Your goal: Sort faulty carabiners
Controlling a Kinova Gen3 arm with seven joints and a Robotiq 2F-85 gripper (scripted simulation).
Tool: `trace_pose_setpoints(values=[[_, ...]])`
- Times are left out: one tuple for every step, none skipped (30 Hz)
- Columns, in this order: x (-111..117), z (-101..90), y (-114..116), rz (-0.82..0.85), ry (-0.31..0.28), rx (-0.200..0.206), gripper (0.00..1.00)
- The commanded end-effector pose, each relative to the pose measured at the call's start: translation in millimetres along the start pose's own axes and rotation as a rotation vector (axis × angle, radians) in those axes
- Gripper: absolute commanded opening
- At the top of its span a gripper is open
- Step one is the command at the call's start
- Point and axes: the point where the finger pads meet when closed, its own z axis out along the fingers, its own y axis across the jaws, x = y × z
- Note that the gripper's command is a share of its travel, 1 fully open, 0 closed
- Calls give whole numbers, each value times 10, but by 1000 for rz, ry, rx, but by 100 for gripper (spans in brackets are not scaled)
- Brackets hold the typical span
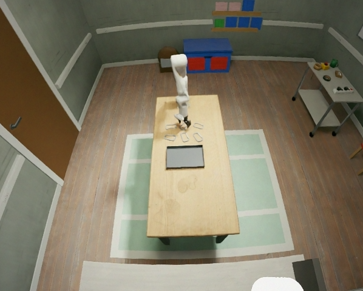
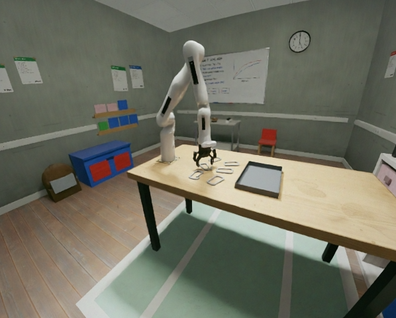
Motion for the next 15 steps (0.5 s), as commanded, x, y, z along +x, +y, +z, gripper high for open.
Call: trace_pose_setpoints(values=[[-7,-703,-18,-3,-9,-3,100],[-7,-703,-18,-3,-9,-3,100],[-8,-706,-18,-3,-9,-3,100],[-9,-714,-18,-3,-9,-3,100],[-10,-731,-17,-3,-9,-3,100],[-11,-758,-17,-3,-9,-3,100],[-11,-796,-19,-3,-9,-3,100],[-9,-832,-22,-3,-9,-3,100],[-9,-832,-22,-3,-9,-3,100],[-9,-832,-22,-3,-9,-3,100],[-9,-832,-22,-3,-9,-3,100],[-9,-832,-22,-3,-9,-3,100],[-9,-832,-22,-3,-9,-3,100],[-9,-832,-22,-3,-9,-3,100],[-9,-832,-22,-3,-9,-3,100]])
